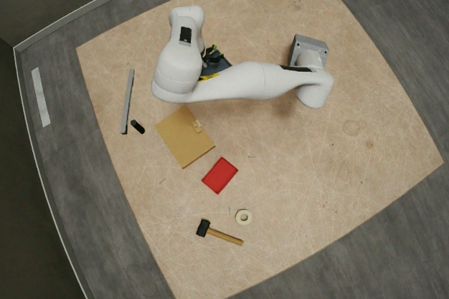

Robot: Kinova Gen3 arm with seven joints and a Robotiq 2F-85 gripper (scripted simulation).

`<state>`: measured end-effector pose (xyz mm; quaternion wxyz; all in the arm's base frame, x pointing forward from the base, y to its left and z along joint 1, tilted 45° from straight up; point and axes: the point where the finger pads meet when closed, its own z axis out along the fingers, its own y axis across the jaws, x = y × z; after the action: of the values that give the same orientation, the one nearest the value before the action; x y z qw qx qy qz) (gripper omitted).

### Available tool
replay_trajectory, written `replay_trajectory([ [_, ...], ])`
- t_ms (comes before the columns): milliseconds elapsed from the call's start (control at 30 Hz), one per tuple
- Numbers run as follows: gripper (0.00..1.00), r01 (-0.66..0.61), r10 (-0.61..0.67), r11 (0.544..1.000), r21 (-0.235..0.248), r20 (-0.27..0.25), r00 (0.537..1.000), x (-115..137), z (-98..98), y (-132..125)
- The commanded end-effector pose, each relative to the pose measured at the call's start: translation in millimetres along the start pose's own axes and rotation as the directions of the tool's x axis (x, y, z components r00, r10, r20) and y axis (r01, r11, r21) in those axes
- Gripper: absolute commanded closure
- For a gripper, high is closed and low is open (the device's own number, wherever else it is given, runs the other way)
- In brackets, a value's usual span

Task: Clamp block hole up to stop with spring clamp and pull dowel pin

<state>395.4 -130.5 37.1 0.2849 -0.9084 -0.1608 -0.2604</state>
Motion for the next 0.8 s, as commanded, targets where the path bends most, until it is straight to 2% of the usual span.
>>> replay_trajectory([
  [0,0.68,0.000,0.000,1.000,-0.002,-0.001,1.000,0.1,-0.7,0.5],
  [767,0.68,-0.033,0.033,0.999,-0.002,0.000,0.999,2.6,-0.8,-0.2],
])
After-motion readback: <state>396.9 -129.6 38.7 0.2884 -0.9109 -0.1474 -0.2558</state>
